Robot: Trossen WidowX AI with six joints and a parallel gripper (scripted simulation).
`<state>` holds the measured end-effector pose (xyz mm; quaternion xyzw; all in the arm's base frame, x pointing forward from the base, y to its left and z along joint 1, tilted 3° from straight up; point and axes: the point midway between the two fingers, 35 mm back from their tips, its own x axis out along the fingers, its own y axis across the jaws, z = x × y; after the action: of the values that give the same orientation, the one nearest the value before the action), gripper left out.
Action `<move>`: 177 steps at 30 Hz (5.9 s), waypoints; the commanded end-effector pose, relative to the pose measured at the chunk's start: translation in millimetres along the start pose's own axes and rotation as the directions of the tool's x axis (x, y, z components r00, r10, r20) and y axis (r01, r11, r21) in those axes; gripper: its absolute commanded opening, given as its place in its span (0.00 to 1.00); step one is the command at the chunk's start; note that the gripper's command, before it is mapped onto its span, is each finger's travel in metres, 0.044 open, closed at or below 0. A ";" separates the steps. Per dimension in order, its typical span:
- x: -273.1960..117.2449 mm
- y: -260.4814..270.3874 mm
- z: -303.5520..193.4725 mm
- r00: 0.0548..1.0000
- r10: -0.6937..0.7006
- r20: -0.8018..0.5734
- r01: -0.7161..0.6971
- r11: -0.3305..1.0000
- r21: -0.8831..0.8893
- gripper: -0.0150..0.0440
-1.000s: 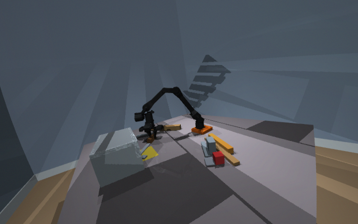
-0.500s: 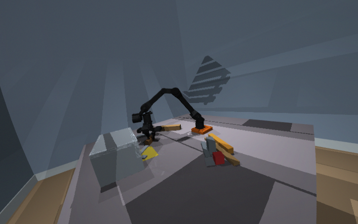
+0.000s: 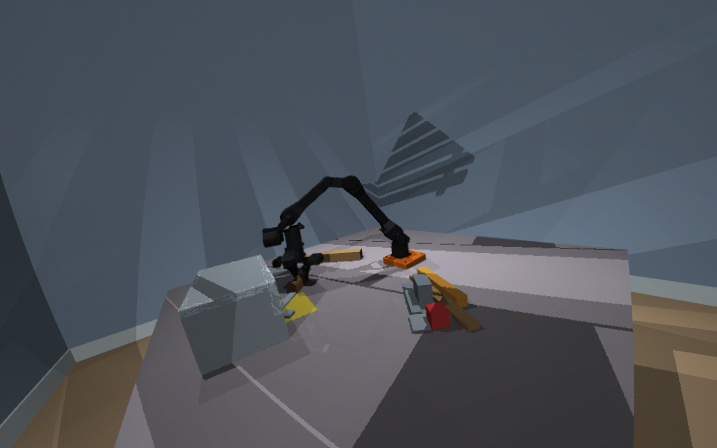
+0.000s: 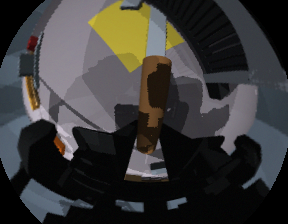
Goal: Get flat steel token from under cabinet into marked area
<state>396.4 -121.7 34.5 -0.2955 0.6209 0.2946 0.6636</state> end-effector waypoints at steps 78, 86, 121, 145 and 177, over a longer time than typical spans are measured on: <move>2.2 10.2 -108.7 1.000 0.003 -0.003 -0.003 1.000 0.000 0.25; -0.9 9.4 -107.1 1.000 0.001 -0.005 -0.001 1.000 0.000 0.25; -12.3 6.7 -118.4 1.000 0.003 -0.004 -0.003 1.000 -0.003 0.25; -4.6 9.1 -161.7 1.000 0.003 -0.007 -0.003 1.000 0.001 0.25; -3.0 10.9 -193.0 1.000 0.004 -0.011 -0.004 1.000 0.009 0.68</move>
<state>262.4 -261.0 26.6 -0.2928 0.6299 0.2912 0.6578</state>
